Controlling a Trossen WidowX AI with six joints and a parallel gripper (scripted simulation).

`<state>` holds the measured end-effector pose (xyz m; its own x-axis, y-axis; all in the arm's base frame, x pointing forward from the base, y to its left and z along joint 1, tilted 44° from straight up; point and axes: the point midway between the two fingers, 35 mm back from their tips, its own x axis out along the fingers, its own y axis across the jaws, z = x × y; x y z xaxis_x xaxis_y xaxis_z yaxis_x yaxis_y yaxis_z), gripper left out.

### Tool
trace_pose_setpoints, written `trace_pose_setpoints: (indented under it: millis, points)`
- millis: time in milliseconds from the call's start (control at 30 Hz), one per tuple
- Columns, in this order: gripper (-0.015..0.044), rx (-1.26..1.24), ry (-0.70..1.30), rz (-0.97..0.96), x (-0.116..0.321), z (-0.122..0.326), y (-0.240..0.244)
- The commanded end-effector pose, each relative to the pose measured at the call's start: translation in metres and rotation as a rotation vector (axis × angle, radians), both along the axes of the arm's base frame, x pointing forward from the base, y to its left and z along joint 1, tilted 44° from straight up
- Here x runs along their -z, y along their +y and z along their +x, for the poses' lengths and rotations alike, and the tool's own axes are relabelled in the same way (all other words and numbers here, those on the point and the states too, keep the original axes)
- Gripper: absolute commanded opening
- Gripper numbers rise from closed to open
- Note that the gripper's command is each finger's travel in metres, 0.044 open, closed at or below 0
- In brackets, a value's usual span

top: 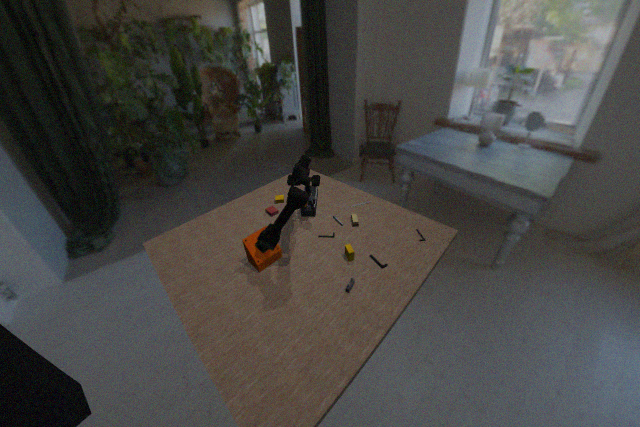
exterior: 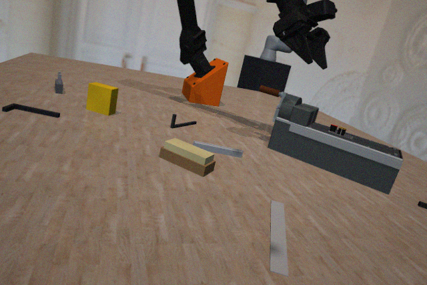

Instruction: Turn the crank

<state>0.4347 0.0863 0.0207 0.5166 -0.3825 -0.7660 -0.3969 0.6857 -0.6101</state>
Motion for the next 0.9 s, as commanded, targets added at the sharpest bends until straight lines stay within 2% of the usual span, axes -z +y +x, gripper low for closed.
trace_pose_setpoints:
  millis: [0, 300, 600, 867]
  points:
    - [0.0440, 0.036, -0.023, -0.022, 0.011, 0.017, 0.006]
    - [0.0440, 0.086, -0.066, -0.052, 0.031, 0.040, 0.017]
    - [0.0440, 0.086, -0.067, -0.054, 0.076, 0.033, -0.024]
    - [0.0440, 0.086, -0.067, -0.054, 0.079, 0.032, -0.027]
